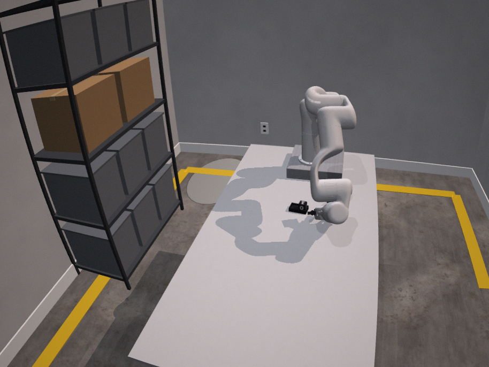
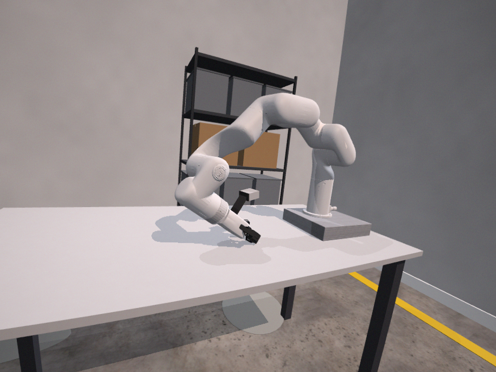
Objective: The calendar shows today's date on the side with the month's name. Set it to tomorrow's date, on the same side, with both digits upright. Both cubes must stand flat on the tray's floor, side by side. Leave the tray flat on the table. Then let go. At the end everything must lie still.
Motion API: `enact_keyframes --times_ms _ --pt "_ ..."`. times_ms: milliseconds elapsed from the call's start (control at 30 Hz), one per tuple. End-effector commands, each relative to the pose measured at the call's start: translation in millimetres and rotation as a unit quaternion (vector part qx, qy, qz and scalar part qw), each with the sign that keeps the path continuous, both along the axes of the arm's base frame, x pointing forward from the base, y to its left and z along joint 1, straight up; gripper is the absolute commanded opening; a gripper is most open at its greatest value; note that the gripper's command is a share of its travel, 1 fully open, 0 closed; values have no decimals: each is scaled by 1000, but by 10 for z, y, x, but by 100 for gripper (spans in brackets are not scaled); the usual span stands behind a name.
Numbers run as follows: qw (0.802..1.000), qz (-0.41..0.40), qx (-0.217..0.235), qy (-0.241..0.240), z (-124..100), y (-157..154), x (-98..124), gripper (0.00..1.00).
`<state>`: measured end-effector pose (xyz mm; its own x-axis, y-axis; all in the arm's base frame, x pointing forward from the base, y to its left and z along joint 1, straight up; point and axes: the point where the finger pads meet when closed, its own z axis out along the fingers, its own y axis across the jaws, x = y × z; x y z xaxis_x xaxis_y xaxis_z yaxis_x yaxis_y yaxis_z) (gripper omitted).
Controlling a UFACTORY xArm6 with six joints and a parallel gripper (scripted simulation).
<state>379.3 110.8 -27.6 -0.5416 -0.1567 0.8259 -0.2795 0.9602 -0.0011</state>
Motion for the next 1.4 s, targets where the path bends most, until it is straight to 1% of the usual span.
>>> enact_keyframes --times_ms 0,233,600,667,933,1267,1367 --pt "1000 0 1 -2 25 4 15 69" --pt "1000 0 1 -2 97 4 15 69" --pt "1000 0 1 -2 446 6 17 69" --pt "1000 0 1 -2 446 6 17 69" --pt "1000 0 1 -2 661 6 19 69" --pt "1000 0 1 -2 702 6 19 69" --pt "1000 0 5 -17 703 7 21 69"
